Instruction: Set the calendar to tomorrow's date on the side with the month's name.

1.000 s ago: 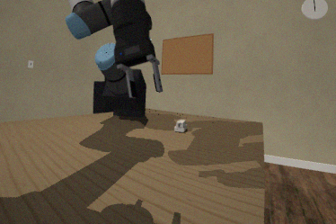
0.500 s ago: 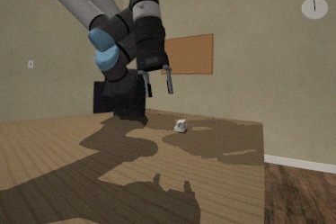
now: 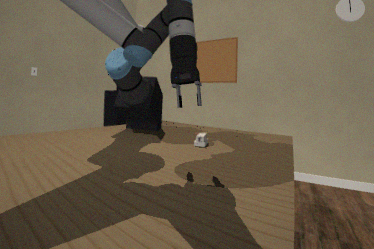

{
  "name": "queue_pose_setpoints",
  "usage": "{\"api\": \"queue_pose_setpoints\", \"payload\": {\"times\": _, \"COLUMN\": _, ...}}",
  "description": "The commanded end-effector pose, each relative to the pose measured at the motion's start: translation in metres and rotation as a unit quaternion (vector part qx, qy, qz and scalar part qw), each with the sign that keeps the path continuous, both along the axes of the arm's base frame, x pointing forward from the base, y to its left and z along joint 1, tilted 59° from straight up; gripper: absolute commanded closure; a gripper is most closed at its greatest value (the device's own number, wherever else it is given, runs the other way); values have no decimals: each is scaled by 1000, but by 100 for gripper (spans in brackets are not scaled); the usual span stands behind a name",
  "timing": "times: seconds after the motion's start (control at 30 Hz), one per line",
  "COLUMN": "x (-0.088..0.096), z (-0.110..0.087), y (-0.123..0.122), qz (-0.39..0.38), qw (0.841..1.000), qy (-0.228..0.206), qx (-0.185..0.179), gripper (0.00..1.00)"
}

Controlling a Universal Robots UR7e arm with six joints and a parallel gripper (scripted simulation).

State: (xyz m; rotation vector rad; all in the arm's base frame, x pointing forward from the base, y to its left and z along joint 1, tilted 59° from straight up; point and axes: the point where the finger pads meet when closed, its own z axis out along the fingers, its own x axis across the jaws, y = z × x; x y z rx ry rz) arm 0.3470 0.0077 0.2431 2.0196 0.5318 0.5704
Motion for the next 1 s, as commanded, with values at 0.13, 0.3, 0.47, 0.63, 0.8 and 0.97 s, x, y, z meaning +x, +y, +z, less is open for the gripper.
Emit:
{"api": "queue_pose_setpoints", "payload": {"times": 0.13, "x": -4, "z": -47, "y": 26, "qz": -25, "qw": 1000, "qy": 11, "qx": 3, "gripper": 0}}
{"api": "queue_pose_setpoints", "payload": {"times": 0.3, "x": -6, "z": -64, "y": 36, "qz": -31, "qw": 999, "qy": 15, "qx": 5, "gripper": 0}}
{"api": "queue_pose_setpoints", "payload": {"times": 0.47, "x": -9, "z": -89, "y": 50, "qz": -39, "qw": 999, "qy": 21, "qx": 8, "gripper": 0}}
{"api": "queue_pose_setpoints", "payload": {"times": 0.63, "x": -12, "z": -110, "y": 62, "qz": -46, "qw": 999, "qy": 26, "qx": 10, "gripper": 0}}
{"api": "queue_pose_setpoints", "payload": {"times": 0.8, "x": -13, "z": -120, "y": 67, "qz": -50, "qw": 998, "qy": 28, "qx": 10, "gripper": 0}}
{"api": "queue_pose_setpoints", "payload": {"times": 0.97, "x": -15, "z": -136, "y": 76, "qz": -55, "qw": 998, "qy": 32, "qx": 13, "gripper": 0}}
